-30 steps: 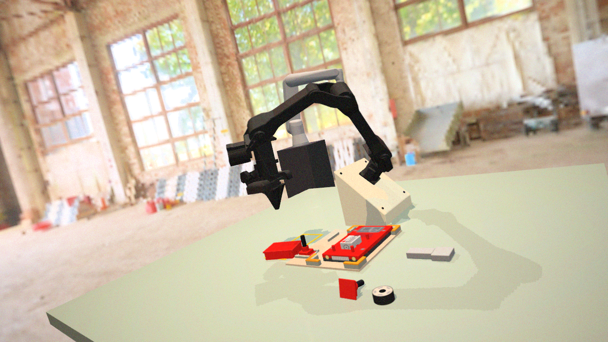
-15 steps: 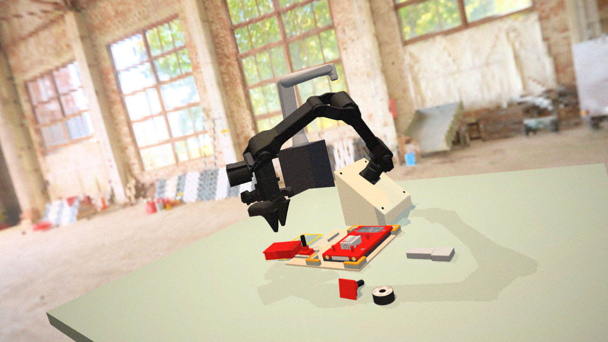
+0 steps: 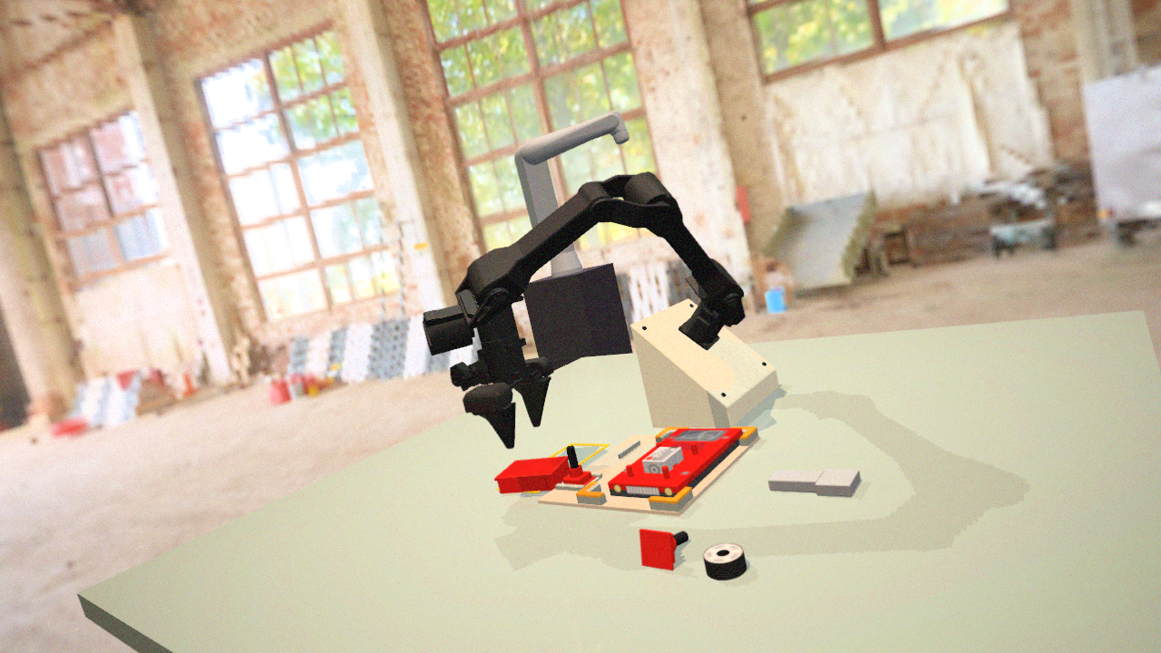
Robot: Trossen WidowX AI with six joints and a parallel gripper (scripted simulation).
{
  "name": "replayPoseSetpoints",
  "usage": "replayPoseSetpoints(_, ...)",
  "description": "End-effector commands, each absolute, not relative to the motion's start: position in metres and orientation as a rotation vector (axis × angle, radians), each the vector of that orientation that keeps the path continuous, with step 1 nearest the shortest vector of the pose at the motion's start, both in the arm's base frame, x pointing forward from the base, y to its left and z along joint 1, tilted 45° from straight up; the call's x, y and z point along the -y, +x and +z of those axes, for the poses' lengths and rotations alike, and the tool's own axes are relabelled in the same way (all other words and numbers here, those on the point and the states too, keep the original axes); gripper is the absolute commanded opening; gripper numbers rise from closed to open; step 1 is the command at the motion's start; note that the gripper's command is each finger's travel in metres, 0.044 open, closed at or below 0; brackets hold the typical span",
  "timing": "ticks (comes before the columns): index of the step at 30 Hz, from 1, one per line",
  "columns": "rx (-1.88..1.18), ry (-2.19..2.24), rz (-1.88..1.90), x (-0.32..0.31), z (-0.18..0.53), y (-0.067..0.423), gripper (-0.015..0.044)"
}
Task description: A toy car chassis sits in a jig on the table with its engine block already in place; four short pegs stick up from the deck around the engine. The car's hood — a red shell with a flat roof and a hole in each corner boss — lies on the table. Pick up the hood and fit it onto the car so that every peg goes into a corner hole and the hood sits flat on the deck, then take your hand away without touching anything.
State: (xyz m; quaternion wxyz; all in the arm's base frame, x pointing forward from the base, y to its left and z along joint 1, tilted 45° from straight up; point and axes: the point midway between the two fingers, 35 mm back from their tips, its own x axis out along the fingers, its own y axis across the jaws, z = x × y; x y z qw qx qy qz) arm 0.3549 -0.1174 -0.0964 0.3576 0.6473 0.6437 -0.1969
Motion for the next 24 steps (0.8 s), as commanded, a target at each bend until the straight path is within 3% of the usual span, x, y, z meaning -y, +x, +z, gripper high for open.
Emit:
replayPoseSetpoints(1, -1.658, 1.679, -0.511, 0.116, -0.099, 0.356, 0.044)
replayPoseSetpoints(24, -1.658, 1.68, -0.51, 0.102, -0.113, 0.357, 0.044)
